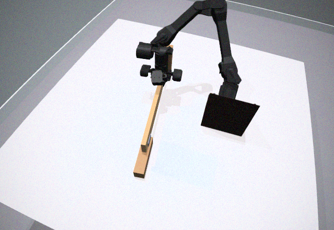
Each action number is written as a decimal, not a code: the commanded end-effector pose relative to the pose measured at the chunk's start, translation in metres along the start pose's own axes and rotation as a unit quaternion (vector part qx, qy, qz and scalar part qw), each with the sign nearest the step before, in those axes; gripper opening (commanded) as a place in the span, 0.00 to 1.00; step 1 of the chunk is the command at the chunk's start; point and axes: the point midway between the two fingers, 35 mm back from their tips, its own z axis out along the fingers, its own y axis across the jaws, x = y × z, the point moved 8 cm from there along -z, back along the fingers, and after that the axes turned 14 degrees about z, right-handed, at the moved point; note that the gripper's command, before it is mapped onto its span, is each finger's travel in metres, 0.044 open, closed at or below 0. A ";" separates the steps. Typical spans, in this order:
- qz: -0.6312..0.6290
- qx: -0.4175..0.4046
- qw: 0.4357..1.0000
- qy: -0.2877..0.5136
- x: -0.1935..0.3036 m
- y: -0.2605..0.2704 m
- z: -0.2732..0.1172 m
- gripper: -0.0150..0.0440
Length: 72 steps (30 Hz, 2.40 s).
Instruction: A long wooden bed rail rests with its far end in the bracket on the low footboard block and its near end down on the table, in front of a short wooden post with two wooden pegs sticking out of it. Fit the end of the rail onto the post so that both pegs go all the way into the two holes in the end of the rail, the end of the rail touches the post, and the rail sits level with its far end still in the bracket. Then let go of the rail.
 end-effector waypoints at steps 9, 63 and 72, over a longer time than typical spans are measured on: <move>0.000 0.004 1.000 -0.001 0.005 -0.003 -0.002 0.25; 0.000 0.004 1.000 0.000 0.022 -0.007 -0.002 0.25; 0.000 0.004 1.000 0.000 0.024 -0.007 -0.002 0.25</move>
